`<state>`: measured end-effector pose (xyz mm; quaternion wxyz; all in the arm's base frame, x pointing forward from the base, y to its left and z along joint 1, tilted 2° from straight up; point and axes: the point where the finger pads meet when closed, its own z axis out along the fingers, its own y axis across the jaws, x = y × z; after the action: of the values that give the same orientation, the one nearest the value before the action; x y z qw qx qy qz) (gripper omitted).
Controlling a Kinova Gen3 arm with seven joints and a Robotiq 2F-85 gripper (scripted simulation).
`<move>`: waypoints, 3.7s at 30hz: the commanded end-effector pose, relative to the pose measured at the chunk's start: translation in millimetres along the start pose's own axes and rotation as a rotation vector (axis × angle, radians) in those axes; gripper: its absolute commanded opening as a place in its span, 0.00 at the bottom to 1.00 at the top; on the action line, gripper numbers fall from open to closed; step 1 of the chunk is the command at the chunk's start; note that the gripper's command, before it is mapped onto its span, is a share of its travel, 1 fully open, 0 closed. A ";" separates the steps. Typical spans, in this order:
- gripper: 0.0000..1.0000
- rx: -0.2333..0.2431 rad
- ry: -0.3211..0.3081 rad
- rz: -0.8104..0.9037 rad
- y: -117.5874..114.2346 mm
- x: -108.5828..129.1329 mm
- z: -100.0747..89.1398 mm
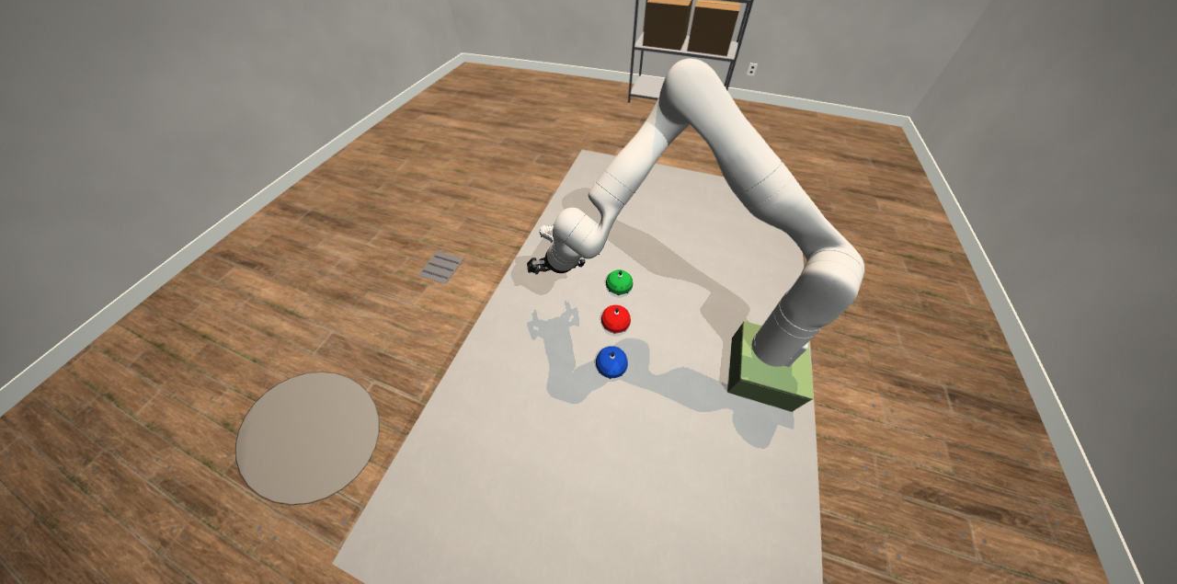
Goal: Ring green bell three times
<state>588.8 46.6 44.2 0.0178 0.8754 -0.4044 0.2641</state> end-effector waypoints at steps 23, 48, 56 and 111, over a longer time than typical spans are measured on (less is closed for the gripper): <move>1.00 -0.065 -0.076 0.080 39.9 8.5 -4.1; 1.00 -0.103 -0.126 0.125 63.2 10.1 -8.4; 1.00 -0.120 -0.149 0.145 74.1 10.6 -11.0; 1.00 -0.206 -0.288 0.259 134.4 11.3 -32.6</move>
<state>483.5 -39.4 51.4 0.0149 0.8407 -0.5333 0.0922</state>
